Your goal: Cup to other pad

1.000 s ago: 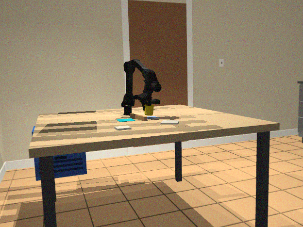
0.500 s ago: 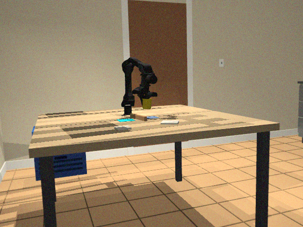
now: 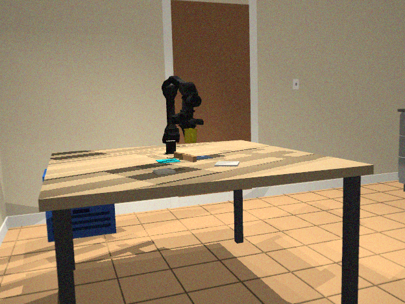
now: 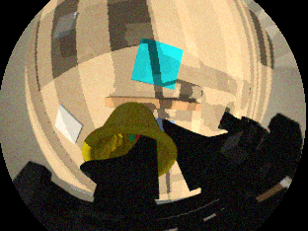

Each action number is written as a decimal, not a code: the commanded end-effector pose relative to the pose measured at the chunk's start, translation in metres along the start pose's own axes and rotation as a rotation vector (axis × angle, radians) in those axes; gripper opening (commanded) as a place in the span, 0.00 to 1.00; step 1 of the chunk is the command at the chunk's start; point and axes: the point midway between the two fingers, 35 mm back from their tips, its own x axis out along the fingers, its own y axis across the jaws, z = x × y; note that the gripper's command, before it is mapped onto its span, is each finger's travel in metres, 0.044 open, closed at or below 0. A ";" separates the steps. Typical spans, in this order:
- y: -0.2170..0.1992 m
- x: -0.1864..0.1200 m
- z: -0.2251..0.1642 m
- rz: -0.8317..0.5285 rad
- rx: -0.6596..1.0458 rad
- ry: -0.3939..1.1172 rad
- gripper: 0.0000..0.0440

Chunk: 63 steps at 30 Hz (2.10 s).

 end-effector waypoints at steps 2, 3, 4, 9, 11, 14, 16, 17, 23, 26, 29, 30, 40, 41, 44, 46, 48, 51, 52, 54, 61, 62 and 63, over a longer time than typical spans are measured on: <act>0.001 -0.003 0.017 0.035 0.033 -0.025 0.00; 0.001 -0.002 0.020 0.039 0.041 -0.028 0.00; 0.000 -0.001 0.024 0.043 0.049 -0.031 0.00; -0.002 0.004 0.040 0.056 0.088 -0.046 0.00; -0.003 0.006 0.046 0.060 0.103 -0.051 0.00; -0.005 0.011 0.055 0.065 0.124 -0.058 0.00; -0.007 0.015 0.060 0.067 0.137 -0.062 0.00; -0.008 0.017 0.062 0.067 0.144 -0.064 0.00; -0.014 0.029 0.074 0.070 0.180 -0.072 0.00; -0.018 0.035 0.079 0.069 0.195 -0.075 0.00; -0.022 0.042 0.082 0.068 0.210 -0.077 0.00; -0.023 0.045 0.083 0.068 0.214 -0.078 0.00; -0.040 0.069 0.085 0.045 0.252 -0.074 0.06; -0.041 0.071 0.085 0.041 0.257 -0.073 0.07; -0.048 0.077 0.085 0.028 0.271 -0.070 0.11; -0.050 0.080 0.085 0.028 0.276 -0.071 0.14; -0.051 0.083 0.086 0.033 0.282 -0.074 0.18; -0.049 0.081 0.090 0.061 0.298 -0.084 0.33; -0.048 0.080 0.092 0.073 0.304 -0.086 0.37; -0.047 0.077 0.093 0.093 0.312 -0.086 0.39; -0.050 0.067 0.091 0.138 0.323 -0.080 0.43; -0.050 0.065 0.091 0.144 0.324 -0.079 0.43; -0.051 0.063 0.091 0.150 0.326 -0.079 0.44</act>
